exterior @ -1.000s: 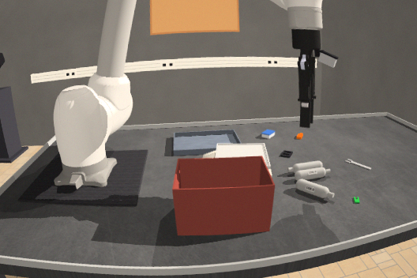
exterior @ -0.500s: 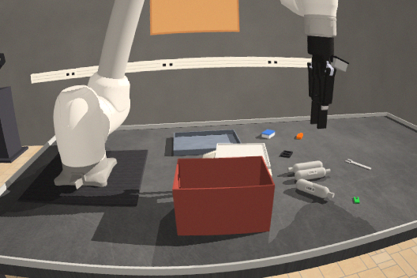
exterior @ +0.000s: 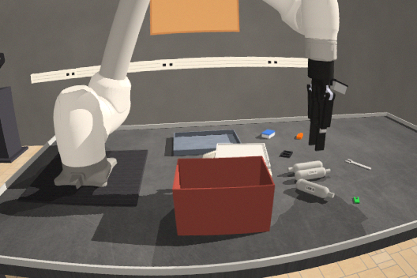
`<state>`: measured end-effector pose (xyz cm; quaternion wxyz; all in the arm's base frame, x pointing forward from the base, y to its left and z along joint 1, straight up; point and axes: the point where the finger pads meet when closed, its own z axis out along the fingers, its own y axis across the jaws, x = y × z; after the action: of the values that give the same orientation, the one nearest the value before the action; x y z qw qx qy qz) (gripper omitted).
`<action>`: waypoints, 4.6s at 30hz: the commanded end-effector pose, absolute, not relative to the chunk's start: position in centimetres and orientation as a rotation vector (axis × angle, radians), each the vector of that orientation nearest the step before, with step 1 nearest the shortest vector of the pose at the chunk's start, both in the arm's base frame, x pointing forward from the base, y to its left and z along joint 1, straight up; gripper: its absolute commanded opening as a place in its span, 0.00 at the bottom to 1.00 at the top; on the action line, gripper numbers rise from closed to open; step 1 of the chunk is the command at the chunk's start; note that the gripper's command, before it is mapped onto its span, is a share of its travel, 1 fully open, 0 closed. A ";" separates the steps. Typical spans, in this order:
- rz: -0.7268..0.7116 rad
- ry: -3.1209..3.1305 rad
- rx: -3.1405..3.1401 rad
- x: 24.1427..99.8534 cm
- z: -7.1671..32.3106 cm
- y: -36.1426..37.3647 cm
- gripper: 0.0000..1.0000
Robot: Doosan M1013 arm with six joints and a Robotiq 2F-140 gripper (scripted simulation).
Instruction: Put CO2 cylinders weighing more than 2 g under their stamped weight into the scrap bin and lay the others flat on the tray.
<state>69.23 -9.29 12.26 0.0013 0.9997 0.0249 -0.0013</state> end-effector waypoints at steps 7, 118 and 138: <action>-0.003 0.078 3.138 69.3 7.8 -9.3 0.32; -0.003 0.078 3.138 69.3 11.1 -9.3 0.10; -0.003 0.113 3.137 69.0 19.8 -9.2 0.10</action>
<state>69.25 -9.31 19.71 0.0013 0.9996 0.0265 -0.0017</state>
